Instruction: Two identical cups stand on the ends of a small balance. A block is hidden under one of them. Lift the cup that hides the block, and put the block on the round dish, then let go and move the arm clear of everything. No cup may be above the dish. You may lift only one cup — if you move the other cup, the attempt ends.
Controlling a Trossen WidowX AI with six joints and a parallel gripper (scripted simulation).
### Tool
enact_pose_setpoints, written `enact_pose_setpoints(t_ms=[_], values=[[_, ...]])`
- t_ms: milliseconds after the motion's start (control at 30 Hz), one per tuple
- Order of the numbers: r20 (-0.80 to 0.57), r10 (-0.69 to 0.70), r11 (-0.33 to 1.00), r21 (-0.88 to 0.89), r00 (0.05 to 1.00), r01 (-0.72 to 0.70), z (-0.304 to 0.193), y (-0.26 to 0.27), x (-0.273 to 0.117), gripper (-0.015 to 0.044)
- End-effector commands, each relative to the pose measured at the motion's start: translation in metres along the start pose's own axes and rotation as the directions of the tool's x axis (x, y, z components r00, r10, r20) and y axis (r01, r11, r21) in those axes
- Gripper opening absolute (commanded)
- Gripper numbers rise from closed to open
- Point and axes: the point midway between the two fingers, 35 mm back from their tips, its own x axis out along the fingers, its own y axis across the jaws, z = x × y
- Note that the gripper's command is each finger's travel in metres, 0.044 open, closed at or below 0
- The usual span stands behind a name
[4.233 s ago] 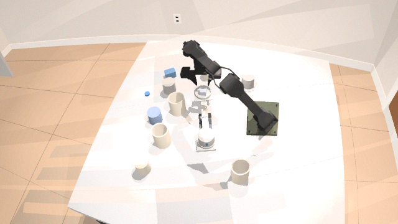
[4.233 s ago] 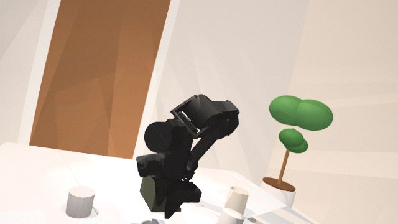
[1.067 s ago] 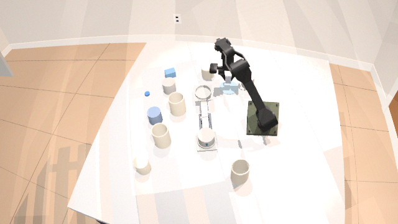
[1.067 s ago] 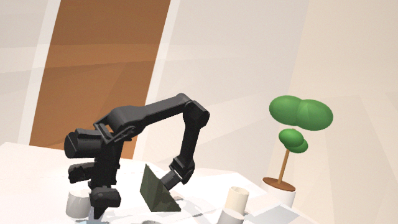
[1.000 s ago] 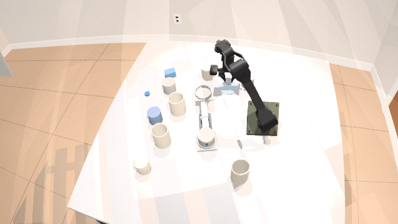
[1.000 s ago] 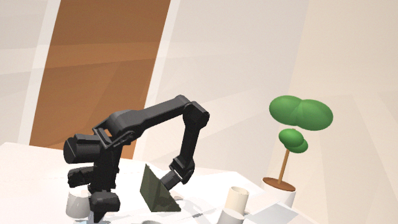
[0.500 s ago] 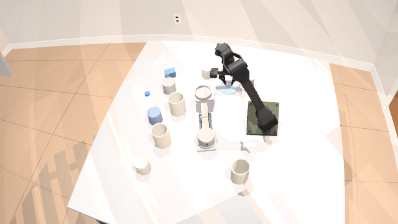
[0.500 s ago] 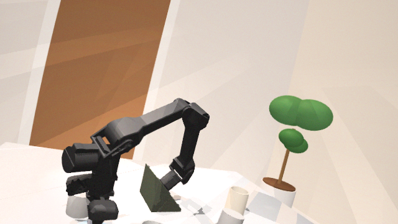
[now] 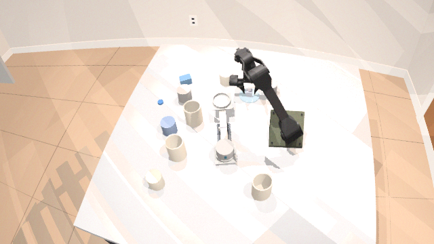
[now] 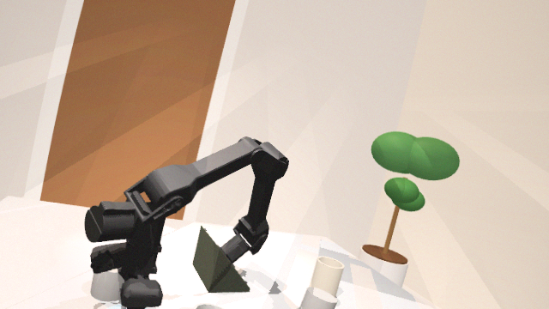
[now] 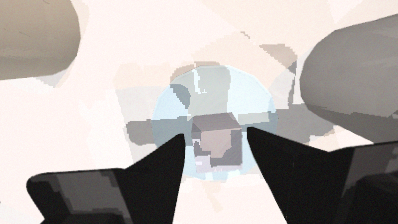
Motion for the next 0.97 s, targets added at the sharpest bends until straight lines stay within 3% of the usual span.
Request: enact_pose_setpoints(t_ms=[0, 167, 267, 433, 567, 933], values=[[0.001, 0.0, 1.0, -0.001, 1.0, 0.0, 0.0, 0.0, -0.001, 0.0315], [0.001, 0.001, 1.0, 0.001, 1.0, -0.001, 0.001, 0.001, -0.013, 0.044], [-0.002, 0.001, 1.0, 0.006, 1.0, -0.001, 0.001, 0.0, -0.056, 0.044], [-0.003, 0.002, 1.0, 0.007, 1.0, -0.002, 0.001, -0.001, -0.061, 0.044], [-0.004, 0.006, 1.0, 0.014, 1.0, -0.006, 0.0, -0.004, -0.101, 0.044], [-0.004, 0.007, 1.0, 0.015, 1.0, -0.006, 0.0, -0.004, -0.103, 0.044]])
